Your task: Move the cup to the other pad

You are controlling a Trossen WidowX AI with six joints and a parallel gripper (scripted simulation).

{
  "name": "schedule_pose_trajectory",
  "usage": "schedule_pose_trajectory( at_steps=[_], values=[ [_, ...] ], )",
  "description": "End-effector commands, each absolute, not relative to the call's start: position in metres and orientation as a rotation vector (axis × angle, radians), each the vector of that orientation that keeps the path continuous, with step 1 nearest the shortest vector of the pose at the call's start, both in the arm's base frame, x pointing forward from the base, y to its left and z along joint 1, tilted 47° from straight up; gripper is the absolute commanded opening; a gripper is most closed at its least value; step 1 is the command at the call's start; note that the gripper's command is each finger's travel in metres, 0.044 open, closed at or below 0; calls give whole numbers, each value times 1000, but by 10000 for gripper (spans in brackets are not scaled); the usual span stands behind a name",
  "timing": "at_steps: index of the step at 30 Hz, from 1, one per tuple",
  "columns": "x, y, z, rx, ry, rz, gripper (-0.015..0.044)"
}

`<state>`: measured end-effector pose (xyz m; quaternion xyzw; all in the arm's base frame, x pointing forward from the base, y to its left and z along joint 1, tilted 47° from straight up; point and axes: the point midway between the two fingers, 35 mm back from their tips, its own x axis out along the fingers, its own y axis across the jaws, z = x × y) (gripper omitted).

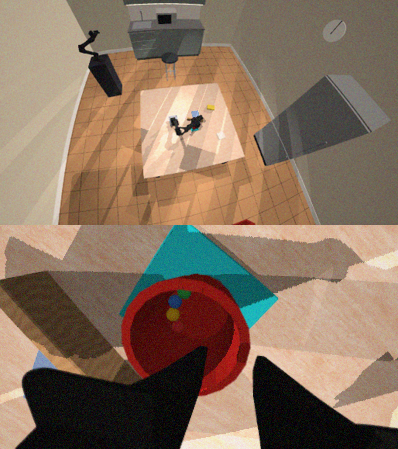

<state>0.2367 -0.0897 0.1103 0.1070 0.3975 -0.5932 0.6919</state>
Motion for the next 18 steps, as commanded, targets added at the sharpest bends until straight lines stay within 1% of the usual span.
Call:
schedule_pose_trajectory(
  at_steps=[1,9,18],
  values=[
    [237,-84,115,243,888,-1324,128],
    [237,-79,121,241,886,-1324,128],
    [237,-81,118,237,887,-1325,364]
  ],
)
